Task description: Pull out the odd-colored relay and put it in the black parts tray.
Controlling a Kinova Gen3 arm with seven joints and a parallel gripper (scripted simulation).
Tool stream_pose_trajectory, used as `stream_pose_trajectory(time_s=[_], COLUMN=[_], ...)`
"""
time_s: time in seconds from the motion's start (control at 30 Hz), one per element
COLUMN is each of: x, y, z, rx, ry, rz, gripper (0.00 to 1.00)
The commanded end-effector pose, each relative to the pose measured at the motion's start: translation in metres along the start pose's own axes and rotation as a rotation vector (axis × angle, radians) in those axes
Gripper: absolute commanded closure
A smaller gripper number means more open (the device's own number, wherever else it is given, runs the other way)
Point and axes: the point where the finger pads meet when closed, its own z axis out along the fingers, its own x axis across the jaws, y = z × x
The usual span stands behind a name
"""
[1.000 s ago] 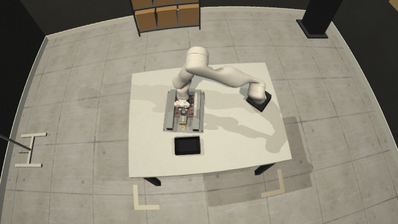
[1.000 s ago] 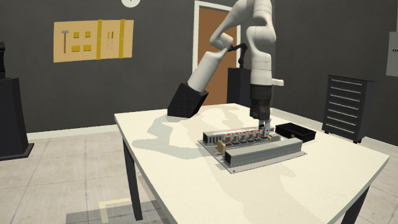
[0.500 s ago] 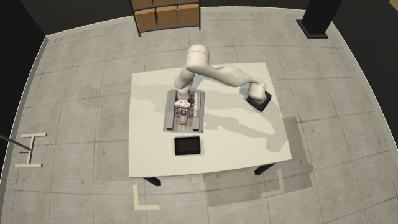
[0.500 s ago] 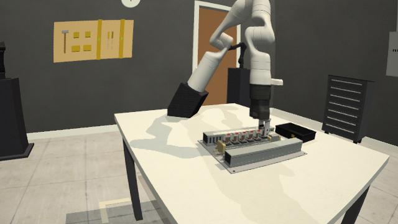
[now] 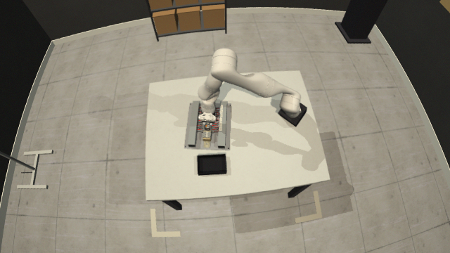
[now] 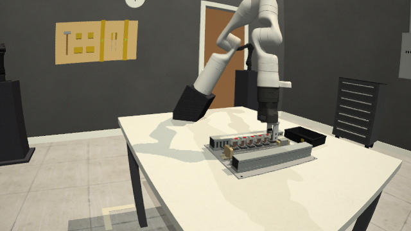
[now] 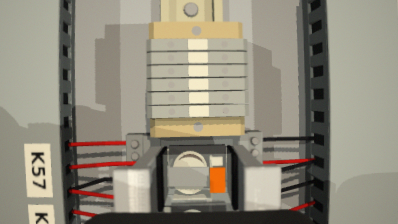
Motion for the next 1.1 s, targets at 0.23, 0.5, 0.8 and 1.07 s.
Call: stream_pose_trajectory(time_s=[0.23, 0.5, 0.8, 1.07], x=[0.0002, 0.0006, 0.0010, 0.0013], y=[0.0003, 0.0001, 0.0003, 0.0002], z=[-0.0008, -0.0007, -0.0009, -0.0009], rx=[-0.001, 0.000, -0.001, 0.000], ry=[0.024, 0.015, -0.006, -0.014], rz=[0.000, 0.000, 0.000, 0.000], gripper=[1.00, 1.00, 1.00, 1.00])
